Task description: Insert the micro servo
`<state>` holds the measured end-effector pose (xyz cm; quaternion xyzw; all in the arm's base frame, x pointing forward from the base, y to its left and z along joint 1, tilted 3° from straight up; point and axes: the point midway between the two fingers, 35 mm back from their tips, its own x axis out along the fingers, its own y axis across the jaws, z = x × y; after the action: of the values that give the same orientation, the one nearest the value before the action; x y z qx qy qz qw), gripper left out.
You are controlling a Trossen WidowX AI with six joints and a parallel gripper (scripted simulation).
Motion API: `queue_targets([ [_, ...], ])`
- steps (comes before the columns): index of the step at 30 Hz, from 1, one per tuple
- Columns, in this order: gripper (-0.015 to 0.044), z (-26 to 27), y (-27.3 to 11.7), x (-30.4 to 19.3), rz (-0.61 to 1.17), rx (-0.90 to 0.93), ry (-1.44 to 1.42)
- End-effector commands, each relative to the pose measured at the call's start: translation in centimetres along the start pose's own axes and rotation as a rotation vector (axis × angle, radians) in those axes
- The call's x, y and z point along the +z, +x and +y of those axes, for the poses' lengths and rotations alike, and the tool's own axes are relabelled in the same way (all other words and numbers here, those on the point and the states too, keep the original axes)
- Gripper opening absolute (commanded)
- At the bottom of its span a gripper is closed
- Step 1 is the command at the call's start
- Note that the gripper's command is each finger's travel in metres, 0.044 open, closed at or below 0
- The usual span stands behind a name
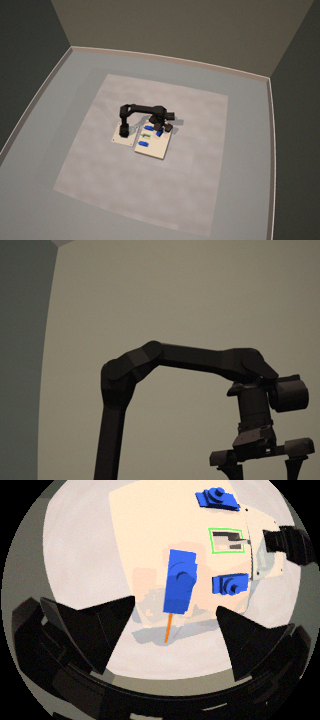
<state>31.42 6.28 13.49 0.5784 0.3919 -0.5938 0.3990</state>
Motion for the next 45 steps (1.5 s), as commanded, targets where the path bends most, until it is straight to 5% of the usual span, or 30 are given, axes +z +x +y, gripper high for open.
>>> queue_targets([
  [1, 0.0440, 0.0, 0.5, -0.1, 0.002, -0.003, 0.006],
  [14, 0.0440, 0.0, 2.2, -0.1, 0.002, -0.003, 0.006],
  [26, 0.0125, 0.0, 2.2, -0.1, 0.002, -0.003, 0.006],
  [32, 0.0085, 0.0, 2.2, -0.1, 0.002, -0.003, 0.006],
  [35, 0.0006, 0.0, 1.8, -0.1, 0.002, -0.003, 0.006],
  [45, 0.0000, -0.3, -0.8, 0.2, 0.002, -0.004, 0.006],
])
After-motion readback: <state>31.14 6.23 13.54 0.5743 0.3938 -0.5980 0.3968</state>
